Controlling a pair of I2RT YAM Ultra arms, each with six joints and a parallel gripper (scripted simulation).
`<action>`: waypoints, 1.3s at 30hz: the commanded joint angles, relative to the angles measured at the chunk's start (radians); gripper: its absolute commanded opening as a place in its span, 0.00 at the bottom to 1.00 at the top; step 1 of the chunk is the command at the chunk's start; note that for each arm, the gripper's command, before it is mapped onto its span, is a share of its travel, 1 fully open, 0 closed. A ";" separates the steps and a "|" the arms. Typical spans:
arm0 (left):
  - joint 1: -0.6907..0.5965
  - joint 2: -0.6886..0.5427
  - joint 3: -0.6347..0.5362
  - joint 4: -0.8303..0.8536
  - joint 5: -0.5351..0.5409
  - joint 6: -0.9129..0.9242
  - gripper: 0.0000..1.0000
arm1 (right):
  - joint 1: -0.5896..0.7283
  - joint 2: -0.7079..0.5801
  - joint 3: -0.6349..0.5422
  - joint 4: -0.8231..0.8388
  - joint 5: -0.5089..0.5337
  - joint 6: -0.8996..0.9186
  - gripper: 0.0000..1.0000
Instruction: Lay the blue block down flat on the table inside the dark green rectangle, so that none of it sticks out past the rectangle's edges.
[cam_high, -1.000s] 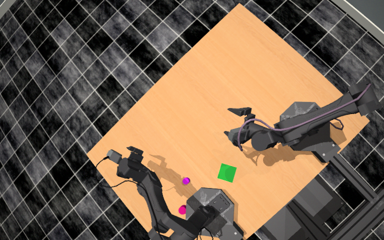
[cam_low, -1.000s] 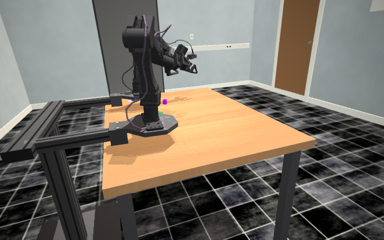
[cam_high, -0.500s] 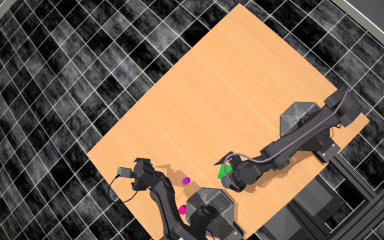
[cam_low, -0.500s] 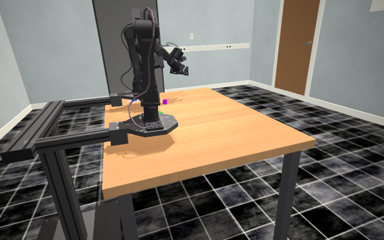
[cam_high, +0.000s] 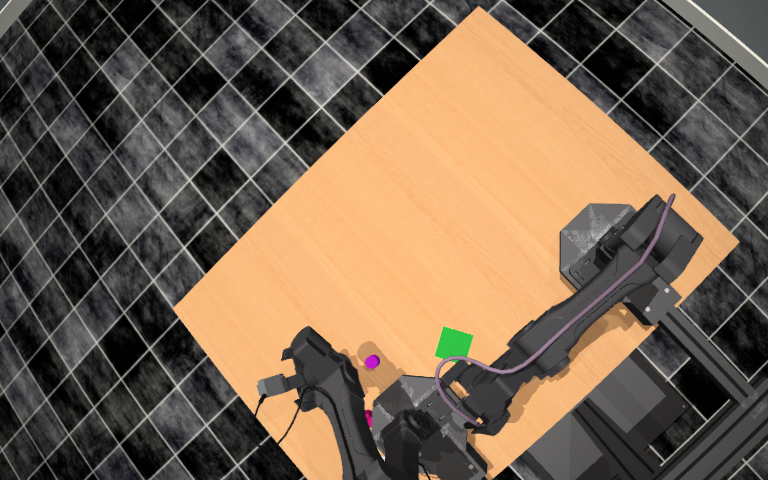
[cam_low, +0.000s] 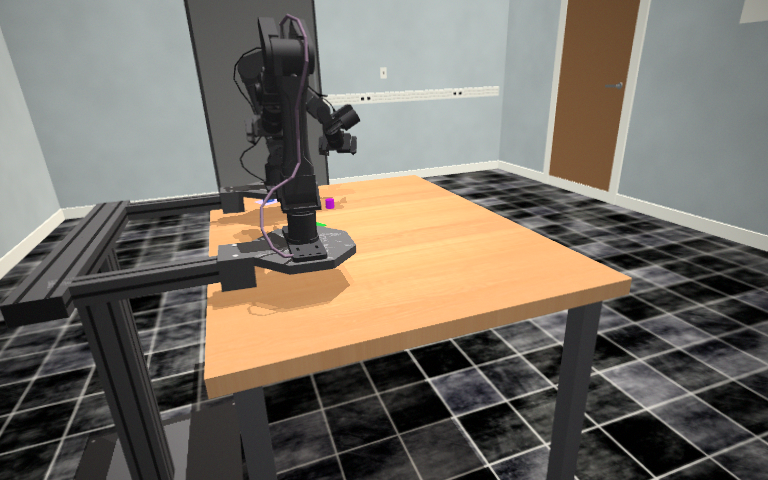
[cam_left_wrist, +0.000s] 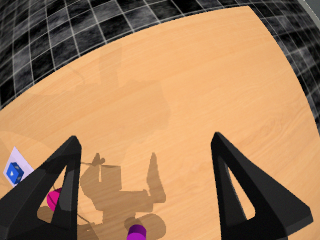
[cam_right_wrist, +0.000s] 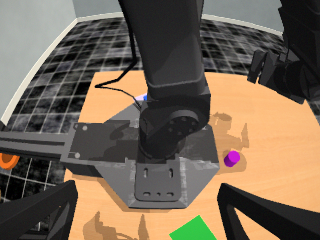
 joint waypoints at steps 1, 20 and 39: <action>-0.009 -0.029 -0.014 -0.155 -0.064 -0.187 1.00 | 0.008 -0.014 0.047 0.005 -0.017 0.010 1.00; 0.186 -0.013 -0.025 -0.713 0.045 -0.927 1.00 | 0.010 -0.013 0.050 0.018 -0.016 0.011 1.00; 0.769 -0.110 -0.135 -0.596 0.080 -0.780 1.00 | 0.004 -0.010 0.040 0.005 -0.016 0.010 1.00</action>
